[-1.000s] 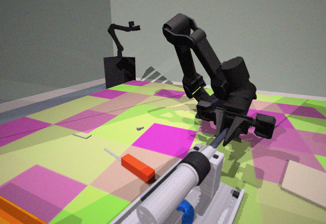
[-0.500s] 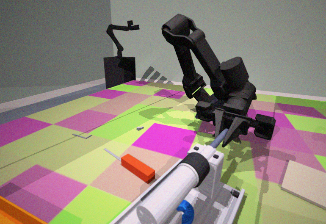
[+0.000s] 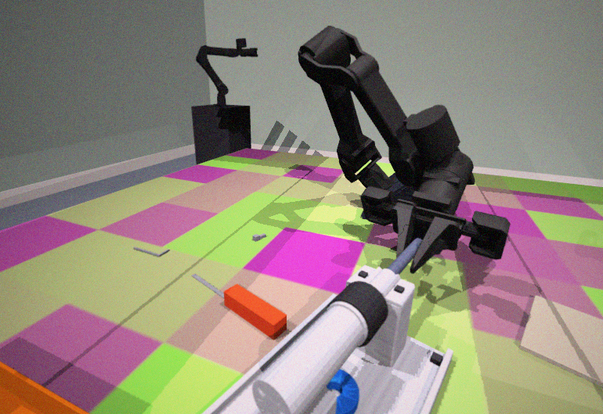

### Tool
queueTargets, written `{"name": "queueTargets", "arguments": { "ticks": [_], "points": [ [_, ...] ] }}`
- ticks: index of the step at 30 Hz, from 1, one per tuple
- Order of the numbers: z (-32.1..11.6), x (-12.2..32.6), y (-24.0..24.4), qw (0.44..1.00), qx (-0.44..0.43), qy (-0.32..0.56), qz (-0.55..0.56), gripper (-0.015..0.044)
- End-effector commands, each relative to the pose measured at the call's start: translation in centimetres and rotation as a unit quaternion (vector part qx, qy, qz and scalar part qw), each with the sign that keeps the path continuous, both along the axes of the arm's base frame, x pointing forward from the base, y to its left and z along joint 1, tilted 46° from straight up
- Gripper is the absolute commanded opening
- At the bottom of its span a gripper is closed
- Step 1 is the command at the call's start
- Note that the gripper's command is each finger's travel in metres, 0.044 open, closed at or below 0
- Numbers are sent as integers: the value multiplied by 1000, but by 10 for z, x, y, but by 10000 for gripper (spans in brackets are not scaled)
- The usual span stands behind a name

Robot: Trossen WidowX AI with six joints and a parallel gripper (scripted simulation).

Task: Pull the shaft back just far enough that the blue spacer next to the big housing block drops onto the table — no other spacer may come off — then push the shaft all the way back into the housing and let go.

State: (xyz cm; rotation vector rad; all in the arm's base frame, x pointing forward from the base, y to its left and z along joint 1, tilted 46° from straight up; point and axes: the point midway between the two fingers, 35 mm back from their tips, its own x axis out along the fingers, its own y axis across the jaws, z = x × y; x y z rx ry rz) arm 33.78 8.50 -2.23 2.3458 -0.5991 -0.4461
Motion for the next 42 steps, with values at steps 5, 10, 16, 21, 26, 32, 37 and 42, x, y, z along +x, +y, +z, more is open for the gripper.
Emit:
{"name": "queueTargets", "arguments": {
  "ticks": [5, 10, 16, 21, 26, 32, 37, 42],
  "points": [
    [2, 6, -2, 1000, 2, -2, 0, 0],
    [2, 7, -2, 1000, 2, -2, 0, 0],
    [3, 9, -2, 1000, 2, -2, 0, 0],
    [3, 11, -3, 1000, 2, -2, 0, 0],
    [4, 13, -3, 1000, 2, -2, 0, 0],
    [4, 15, -3, 1000, 2, -2, 0, 0],
    [5, 16, -4, 1000, 2, -2, 0, 0],
    [5, 18, -4, 1000, 2, -2, 0, 0]
  ]
}}
